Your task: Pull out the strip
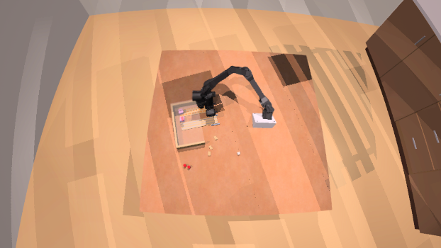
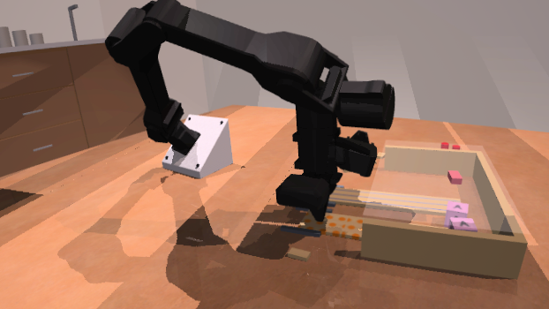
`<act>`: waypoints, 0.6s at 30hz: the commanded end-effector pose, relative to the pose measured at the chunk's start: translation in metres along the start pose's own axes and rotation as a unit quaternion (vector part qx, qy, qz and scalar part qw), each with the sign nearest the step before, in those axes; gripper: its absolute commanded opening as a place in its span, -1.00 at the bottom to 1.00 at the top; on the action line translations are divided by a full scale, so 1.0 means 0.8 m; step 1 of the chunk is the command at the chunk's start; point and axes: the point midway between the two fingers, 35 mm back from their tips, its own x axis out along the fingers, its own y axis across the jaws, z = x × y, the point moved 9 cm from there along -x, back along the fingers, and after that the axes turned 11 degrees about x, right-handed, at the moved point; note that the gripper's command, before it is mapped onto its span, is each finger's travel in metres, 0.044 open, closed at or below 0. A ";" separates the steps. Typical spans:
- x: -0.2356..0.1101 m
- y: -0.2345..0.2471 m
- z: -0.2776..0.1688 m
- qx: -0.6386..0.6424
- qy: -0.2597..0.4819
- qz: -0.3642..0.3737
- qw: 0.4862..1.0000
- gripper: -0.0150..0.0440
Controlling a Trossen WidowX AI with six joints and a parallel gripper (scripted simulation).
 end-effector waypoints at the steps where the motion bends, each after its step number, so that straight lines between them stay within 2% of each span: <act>1: 0.007 -0.001 0.001 0.000 0.004 -0.002 1.000 -0.49; 18: 0.008 -0.005 -0.023 -0.001 0.005 -0.002 1.000 -0.49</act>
